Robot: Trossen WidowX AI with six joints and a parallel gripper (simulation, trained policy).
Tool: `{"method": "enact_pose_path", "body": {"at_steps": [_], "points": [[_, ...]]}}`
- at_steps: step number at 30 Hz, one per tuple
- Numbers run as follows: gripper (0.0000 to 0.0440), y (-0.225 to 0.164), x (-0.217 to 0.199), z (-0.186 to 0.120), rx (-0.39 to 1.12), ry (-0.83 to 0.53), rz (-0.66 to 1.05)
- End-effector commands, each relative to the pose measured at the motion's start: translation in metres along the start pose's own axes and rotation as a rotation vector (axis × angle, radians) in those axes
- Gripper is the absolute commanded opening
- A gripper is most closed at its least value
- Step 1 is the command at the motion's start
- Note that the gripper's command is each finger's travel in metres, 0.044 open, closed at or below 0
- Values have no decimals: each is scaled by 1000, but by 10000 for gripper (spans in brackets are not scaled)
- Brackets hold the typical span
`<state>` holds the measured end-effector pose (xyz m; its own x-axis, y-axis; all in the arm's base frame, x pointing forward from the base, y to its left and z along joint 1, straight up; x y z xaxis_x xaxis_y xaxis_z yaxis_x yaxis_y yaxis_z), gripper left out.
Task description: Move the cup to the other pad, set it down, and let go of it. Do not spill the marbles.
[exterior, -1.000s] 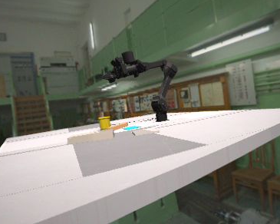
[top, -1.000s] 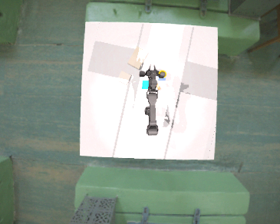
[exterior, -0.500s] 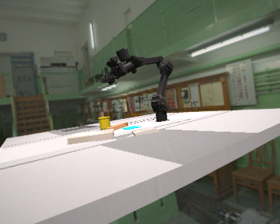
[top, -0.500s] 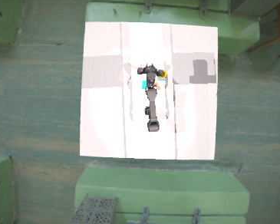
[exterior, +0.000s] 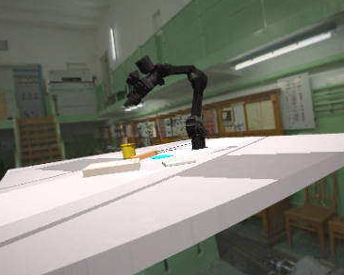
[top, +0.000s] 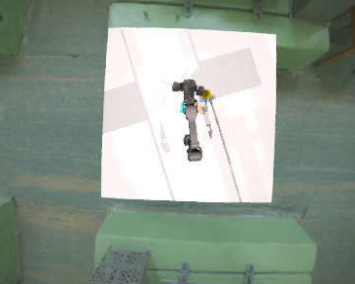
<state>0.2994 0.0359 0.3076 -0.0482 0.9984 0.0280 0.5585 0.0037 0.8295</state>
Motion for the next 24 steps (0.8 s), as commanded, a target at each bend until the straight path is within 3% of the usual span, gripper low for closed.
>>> {"method": "enact_pose_path", "body": {"at_steps": [1,17,24], "points": [[147,2,2,4,47,-4,16],[111,1,3,22,302,-33,29],[117,-1,0,30,412,-53,18]]}}
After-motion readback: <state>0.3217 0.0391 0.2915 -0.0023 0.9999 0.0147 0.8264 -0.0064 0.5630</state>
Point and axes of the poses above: the point midway between the two fingers, 35 mm back from their tips, its own z axis out along the fingers, its own x axis across the jaws, y = z × x, the point moved 7 cm from there along -z, back along the fingers, and after that the axes turned 13 degrees about -z, right-handed, at the moved point
